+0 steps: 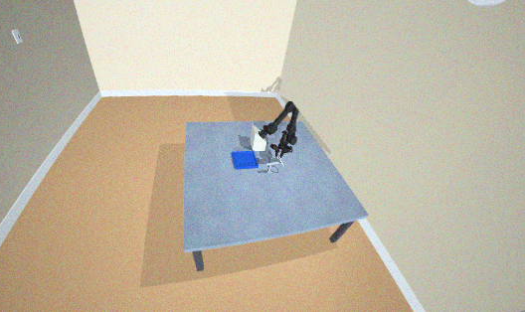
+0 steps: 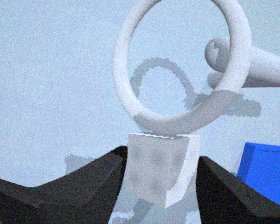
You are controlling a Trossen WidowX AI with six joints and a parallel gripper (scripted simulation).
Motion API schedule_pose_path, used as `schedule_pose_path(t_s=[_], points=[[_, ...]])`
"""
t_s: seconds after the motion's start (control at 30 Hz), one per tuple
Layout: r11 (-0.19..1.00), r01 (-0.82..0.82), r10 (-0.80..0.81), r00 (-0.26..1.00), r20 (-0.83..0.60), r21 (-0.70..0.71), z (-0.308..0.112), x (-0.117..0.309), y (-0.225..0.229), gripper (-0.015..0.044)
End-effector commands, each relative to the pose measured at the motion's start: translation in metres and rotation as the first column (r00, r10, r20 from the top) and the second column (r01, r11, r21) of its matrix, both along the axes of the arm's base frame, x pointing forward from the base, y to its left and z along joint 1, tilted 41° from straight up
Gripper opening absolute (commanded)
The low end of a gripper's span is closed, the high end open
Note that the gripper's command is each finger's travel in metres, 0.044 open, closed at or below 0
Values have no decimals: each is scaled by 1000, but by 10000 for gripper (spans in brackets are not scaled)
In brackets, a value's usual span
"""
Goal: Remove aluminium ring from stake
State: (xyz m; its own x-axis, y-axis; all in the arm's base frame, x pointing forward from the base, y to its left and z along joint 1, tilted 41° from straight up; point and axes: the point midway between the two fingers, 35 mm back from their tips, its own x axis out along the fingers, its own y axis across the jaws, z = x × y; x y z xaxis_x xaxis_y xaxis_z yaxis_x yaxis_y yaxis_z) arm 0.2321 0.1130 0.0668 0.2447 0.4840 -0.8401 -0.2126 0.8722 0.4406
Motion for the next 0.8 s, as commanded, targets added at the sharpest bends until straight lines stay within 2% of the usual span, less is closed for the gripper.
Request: schedule_pose_path(t_s=[0.0, 0.77], points=[[1000, 8, -8, 1000, 8, -3, 3, 1, 0, 0], [1000, 7, -7, 1000, 7, -8, 25, 5, -15, 0]])
